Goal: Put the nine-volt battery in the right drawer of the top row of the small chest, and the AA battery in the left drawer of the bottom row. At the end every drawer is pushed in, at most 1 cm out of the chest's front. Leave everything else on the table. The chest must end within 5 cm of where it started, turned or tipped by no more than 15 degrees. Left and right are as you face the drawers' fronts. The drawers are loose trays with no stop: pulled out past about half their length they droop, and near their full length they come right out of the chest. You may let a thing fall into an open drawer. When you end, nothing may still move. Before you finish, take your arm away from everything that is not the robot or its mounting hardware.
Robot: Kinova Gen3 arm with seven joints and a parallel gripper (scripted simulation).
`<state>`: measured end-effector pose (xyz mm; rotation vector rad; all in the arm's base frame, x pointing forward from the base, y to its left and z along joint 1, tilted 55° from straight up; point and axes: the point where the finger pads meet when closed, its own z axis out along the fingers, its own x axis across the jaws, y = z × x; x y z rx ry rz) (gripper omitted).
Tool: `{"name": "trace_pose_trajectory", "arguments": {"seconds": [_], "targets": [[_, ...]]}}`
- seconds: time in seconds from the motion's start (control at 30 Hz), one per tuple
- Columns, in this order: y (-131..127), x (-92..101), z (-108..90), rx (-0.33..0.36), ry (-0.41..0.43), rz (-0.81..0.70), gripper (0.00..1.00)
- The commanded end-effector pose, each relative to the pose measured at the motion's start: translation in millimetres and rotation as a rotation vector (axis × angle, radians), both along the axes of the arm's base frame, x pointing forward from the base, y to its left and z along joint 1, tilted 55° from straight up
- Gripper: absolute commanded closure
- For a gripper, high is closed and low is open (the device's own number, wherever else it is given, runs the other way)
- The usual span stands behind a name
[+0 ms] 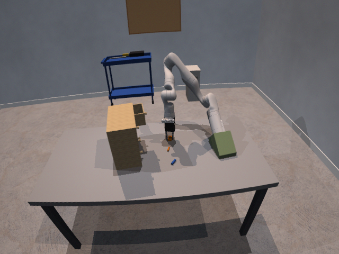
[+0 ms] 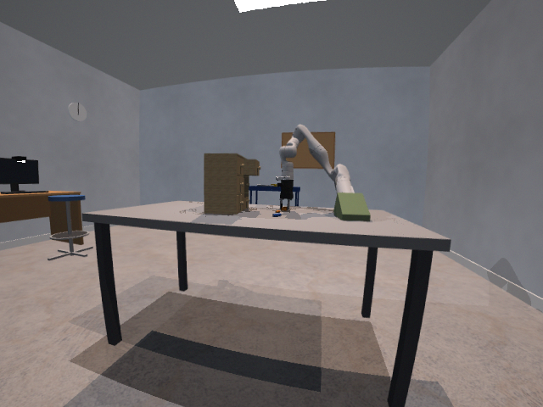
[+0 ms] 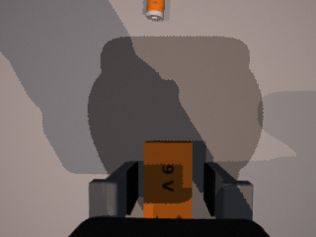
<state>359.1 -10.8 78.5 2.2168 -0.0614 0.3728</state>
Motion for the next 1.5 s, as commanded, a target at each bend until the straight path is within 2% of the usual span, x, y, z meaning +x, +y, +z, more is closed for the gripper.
{"name": "trace_pose_trajectory", "arguments": {"seconds": [0.0,0.73,0.77,1.47], "targets": [[-2.2,-0.8,-1.4,-0.003,0.003,-0.002,0.19],[-2.2,-0.8,-1.4,-0.003,0.003,-0.002,0.19],[-2.2,-0.8,-1.4,-0.003,0.003,-0.002,0.49],[-2.0,-0.8,-1.3,-0.003,0.003,-0.002,0.49]]}}
